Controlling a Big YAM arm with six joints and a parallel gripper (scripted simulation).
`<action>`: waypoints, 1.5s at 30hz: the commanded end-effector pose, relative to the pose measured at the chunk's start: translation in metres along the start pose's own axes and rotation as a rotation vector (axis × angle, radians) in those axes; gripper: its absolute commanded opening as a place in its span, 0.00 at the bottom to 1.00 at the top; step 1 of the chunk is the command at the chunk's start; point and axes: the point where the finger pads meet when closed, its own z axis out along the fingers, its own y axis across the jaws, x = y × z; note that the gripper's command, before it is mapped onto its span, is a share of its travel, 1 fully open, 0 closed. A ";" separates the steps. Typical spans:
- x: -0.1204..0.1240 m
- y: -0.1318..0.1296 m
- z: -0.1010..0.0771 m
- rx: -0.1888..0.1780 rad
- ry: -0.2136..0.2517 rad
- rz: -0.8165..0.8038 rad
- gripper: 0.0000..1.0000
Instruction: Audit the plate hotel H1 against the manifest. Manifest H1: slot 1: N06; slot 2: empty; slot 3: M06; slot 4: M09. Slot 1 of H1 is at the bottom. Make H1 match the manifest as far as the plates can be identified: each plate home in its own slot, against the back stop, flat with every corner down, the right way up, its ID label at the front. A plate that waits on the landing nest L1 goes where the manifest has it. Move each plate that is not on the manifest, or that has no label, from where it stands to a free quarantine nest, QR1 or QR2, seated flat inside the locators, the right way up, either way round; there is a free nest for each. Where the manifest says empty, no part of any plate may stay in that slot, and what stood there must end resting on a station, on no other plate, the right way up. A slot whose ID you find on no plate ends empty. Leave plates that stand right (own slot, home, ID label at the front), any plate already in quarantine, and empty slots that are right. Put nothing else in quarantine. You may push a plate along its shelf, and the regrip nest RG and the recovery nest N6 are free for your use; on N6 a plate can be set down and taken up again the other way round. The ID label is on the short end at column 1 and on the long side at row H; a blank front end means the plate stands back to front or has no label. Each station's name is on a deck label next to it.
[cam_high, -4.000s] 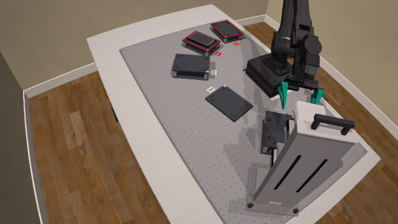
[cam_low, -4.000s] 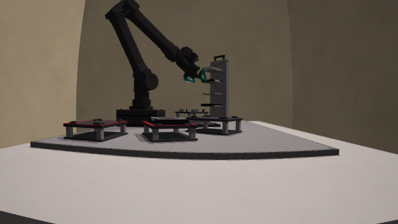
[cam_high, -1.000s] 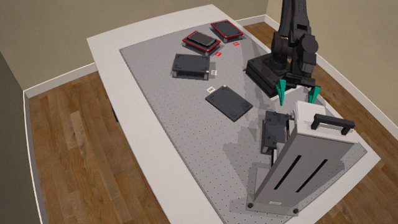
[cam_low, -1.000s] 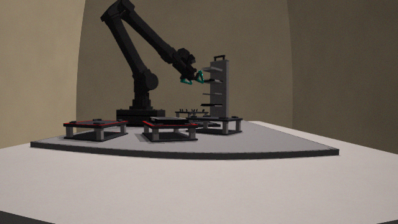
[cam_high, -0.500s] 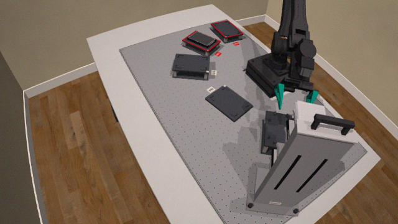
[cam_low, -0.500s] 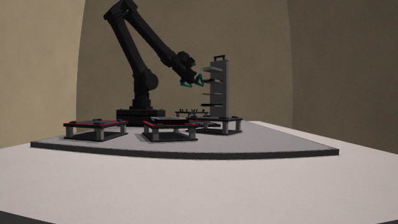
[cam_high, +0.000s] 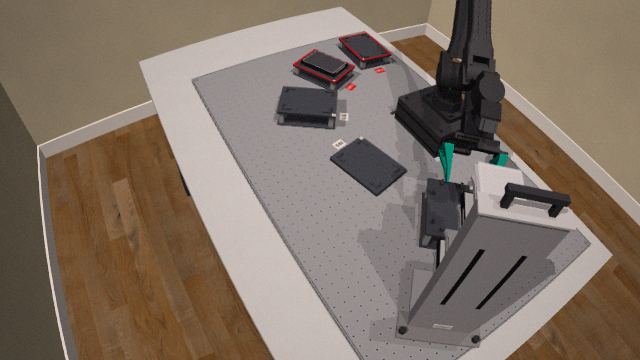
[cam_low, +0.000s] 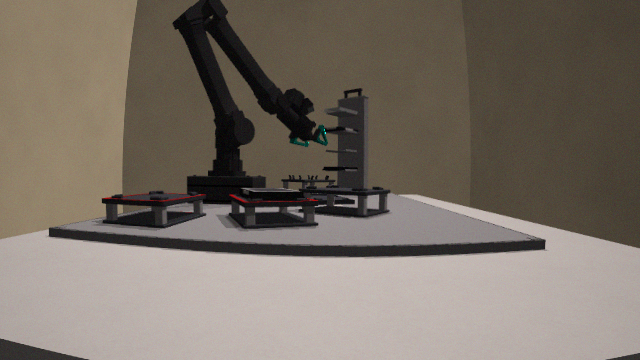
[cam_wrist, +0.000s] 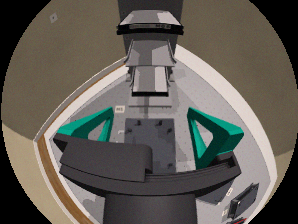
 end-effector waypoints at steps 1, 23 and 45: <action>-0.005 0.003 0.003 -0.005 -0.027 0.002 1.00; -0.032 -0.002 0.033 0.003 -0.079 0.004 1.00; -0.020 0.001 0.038 -0.001 -0.050 0.002 1.00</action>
